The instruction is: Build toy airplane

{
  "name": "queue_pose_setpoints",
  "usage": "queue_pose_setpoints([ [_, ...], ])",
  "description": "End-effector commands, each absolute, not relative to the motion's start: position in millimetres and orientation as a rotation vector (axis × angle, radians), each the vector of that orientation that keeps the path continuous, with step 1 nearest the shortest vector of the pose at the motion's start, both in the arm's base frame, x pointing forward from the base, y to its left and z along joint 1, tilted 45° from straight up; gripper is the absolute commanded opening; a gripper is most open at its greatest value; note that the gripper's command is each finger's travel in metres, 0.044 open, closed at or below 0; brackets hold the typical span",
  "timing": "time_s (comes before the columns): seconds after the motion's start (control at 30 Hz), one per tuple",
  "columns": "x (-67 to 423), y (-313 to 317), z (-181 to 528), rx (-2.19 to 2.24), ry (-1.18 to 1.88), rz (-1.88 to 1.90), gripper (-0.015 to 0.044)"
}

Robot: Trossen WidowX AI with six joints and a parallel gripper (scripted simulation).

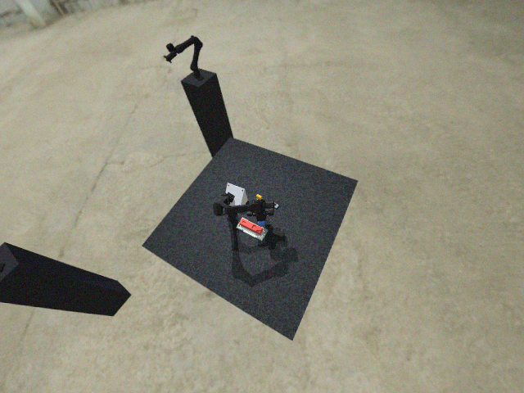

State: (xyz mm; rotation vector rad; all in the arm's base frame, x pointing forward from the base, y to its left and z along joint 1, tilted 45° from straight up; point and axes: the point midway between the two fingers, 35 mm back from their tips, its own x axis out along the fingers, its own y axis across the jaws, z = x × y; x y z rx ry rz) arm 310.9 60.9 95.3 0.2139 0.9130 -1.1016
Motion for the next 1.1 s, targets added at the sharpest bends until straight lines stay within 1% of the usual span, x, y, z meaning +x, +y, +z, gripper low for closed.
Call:
queue_pose_setpoints([
  [0.0,308,51,102,0.271,0.867,-1.132,0.0],
  [0.8,283,-9,130,0.596,0.602,-1.321,0.0],
  [1.03,283,-9,130,0.596,0.602,-1.321,0.0184],
  [1.07,283,-9,130,0.596,0.602,-1.321,0.0195],
])
